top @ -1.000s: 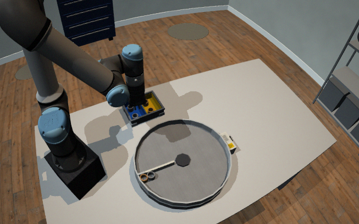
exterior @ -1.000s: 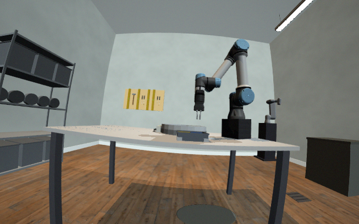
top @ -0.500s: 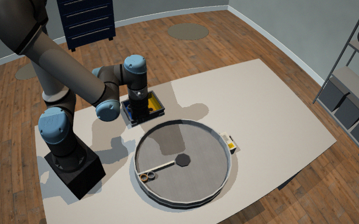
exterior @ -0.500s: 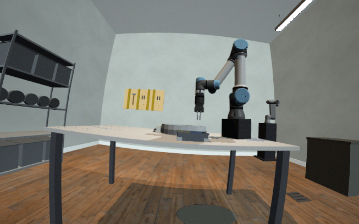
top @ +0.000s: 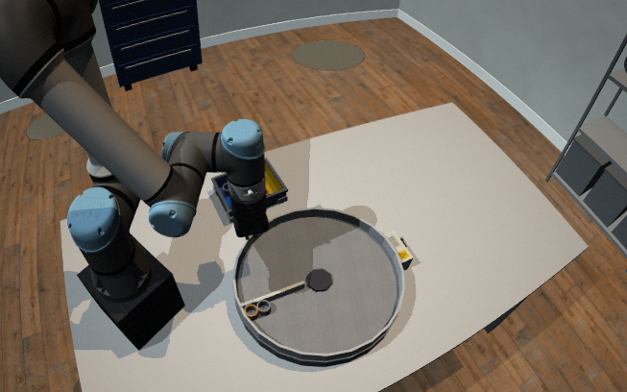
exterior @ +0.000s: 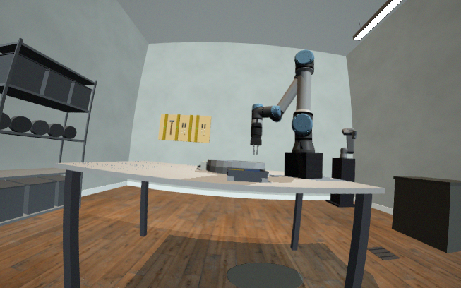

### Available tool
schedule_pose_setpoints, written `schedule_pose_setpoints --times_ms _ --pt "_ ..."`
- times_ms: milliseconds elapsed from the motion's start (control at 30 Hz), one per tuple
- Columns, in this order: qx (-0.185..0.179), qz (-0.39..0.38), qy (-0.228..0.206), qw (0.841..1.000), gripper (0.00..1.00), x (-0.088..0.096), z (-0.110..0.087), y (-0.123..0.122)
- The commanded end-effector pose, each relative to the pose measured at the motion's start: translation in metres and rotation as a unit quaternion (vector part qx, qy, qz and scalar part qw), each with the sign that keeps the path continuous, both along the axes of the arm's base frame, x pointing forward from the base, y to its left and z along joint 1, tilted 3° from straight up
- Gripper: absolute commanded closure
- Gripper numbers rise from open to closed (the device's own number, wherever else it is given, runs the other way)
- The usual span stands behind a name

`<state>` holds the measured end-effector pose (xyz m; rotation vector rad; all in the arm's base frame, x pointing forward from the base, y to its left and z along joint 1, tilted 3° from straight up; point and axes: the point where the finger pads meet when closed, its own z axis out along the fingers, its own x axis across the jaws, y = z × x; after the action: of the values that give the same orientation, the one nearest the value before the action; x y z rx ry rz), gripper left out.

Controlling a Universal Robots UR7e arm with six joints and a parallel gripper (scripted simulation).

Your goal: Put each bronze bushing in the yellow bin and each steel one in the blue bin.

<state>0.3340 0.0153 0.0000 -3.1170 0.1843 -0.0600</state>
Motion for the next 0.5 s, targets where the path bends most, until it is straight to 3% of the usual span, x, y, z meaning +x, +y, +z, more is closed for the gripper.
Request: schedule_pose_setpoints --times_ms 0,167,300,400,467 --pt "0.003 0.002 -0.002 1.000 0.60 -0.001 0.000 -0.011" --pt "0.003 0.002 -0.002 1.000 0.60 -0.008 -0.002 -0.058" --pt "0.003 0.002 -0.002 1.000 0.60 -0.008 -0.002 -0.062" --pt "0.003 0.002 -0.002 1.000 0.60 -0.013 -0.004 -0.093" --pt "0.003 0.002 -0.002 1.000 0.60 -0.013 -0.004 -0.093"
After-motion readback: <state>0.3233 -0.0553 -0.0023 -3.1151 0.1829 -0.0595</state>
